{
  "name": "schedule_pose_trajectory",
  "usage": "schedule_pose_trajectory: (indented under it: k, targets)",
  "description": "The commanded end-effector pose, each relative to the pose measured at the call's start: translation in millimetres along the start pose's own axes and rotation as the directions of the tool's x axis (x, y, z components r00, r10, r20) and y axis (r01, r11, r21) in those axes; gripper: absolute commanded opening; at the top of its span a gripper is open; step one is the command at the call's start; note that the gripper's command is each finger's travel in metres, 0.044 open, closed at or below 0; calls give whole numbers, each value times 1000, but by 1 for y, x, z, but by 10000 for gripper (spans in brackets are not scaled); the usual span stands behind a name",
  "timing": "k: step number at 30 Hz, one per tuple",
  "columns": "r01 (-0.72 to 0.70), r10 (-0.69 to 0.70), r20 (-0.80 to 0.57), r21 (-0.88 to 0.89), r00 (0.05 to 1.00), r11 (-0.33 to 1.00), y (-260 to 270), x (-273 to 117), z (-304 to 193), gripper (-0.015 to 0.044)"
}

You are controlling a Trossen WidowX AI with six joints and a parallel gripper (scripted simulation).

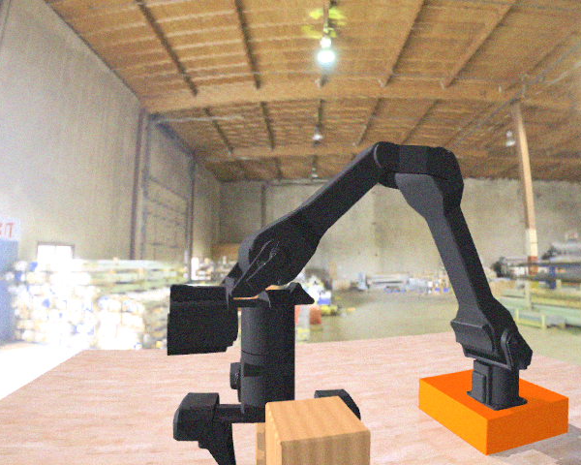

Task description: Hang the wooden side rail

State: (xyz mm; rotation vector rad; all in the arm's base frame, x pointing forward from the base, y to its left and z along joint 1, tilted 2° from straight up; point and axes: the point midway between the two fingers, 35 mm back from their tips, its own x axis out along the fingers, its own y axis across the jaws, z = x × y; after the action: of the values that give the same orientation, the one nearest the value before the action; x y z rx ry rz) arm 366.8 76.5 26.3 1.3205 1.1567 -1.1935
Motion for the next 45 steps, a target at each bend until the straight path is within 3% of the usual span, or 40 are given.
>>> schedule_pose_trajectory:
  k: [1, 6, 10, 13, 45]
  targets:
    - [7, -7, 6, 4, 1000, 1000, -1, 3, 1, 230]
    - [7, -7, 6, 4, 1000, 1000, -1, 3, 1, 99]
    - [7, -7, 6, 4, 1000, 1000, -1, 3, 1, 72]
    - [7, -7, 6, 4, 1000, 1000, -1, 3, 1, 0]
    - [8, -7, 6, -118, 1000, 993, -5, -1, 2, 0]
